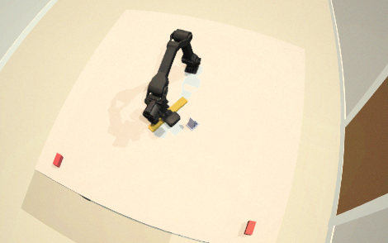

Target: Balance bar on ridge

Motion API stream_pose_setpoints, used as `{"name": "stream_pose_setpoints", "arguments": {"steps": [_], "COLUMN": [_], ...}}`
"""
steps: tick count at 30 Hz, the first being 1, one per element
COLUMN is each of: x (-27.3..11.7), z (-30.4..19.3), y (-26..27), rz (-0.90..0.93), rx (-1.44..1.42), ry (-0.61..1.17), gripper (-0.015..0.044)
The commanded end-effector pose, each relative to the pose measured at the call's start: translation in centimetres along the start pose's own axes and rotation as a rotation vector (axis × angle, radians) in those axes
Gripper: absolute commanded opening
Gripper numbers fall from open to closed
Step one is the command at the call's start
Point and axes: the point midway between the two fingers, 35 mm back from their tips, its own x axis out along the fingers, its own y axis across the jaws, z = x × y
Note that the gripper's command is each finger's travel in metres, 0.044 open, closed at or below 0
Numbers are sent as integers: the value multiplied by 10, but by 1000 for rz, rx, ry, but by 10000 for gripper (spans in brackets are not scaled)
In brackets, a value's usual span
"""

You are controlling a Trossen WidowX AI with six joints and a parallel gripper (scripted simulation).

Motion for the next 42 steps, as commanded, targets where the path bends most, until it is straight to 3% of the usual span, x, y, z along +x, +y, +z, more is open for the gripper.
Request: {"name": "stream_pose_setpoints", "arguments": {"steps": [1, 34, 42], "x": [-13, -99, -103], "z": [5, 1, -2], "y": [2, 0, 9], "rz": [5, 0, 1], "rx": [0, 3, 3], "ry": [-15, -13, -13], "gripper": [0, 0, 0]}}
